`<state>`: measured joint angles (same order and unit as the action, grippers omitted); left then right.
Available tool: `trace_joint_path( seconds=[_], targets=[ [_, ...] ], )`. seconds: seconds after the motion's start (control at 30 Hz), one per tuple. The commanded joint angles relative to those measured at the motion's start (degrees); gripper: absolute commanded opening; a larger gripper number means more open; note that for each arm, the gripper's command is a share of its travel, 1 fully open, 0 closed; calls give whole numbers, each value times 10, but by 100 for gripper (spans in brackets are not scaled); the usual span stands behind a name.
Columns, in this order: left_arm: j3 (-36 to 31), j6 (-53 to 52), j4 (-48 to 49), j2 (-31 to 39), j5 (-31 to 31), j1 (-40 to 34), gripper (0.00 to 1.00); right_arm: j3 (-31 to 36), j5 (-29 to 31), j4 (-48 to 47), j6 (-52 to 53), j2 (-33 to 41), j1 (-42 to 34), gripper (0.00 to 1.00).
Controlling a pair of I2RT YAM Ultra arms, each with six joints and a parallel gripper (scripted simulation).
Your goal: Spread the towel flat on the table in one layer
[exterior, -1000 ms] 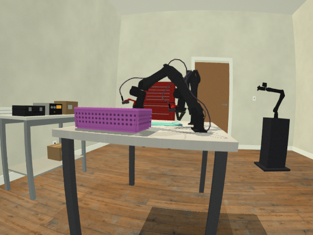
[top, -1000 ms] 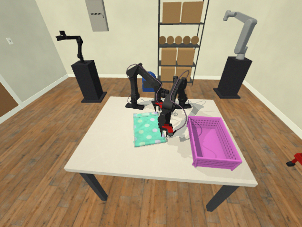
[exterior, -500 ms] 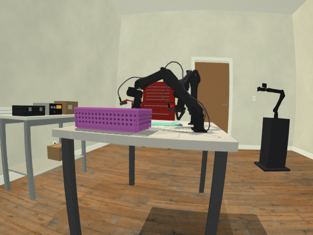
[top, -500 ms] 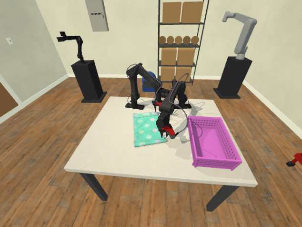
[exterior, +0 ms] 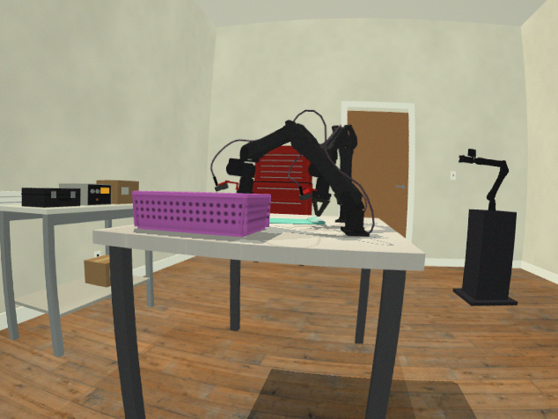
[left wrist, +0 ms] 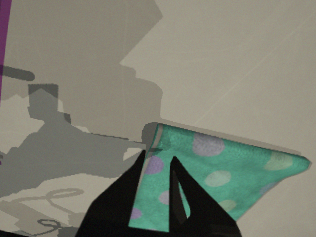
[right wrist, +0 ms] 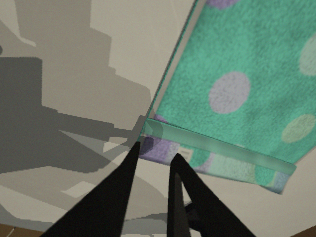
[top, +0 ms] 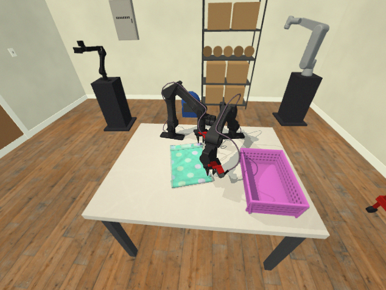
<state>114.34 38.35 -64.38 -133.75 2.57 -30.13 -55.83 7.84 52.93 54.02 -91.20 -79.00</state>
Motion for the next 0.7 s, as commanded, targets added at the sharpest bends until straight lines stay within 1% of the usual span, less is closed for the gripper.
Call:
trace_joint_path(
  seconds=[0.0, 0.03, 0.1, 0.13, 0.23, 0.3, 0.33, 0.37, 0.47, 0.67],
  targets=[
    [-3, 4, 17, 18, 6, -4, 34, 12, 8, -15, -4, -7, 2, 34],
    [-15, 3, 35, -9, 7, -3, 34, 21, 8, -38, 5, -21, -8, 34],
    [5, 3, 36, -9, 6, -3, 34, 21, 8, -39, 4, -22, -6, 34],
    [-36, -1, 61, -15, 7, 2, 34, 34, 8, -67, 6, -37, -6, 34],
    [-44, 0, 77, -20, 8, 0, 34, 41, 8, -83, 5, -46, -5, 34],
    [-35, 0, 77, -8, 8, 1, 34, 41, 8, -86, 5, -49, -5, 34],
    [-48, -1, 80, -21, 7, 2, 34, 50, 8, -94, 4, -29, -3, 34],
    [-48, -1, 81, -21, 7, 2, 34, 50, 8, -95, 4, -28, -3, 34],
    [-50, 3, 82, -8, 7, -3, 34, 55, 8, -97, 3, -41, -3, 34],
    [-56, 3, 86, -9, 7, -4, 34, 58, 6, -100, 3, -35, -3, 34]
  ],
)
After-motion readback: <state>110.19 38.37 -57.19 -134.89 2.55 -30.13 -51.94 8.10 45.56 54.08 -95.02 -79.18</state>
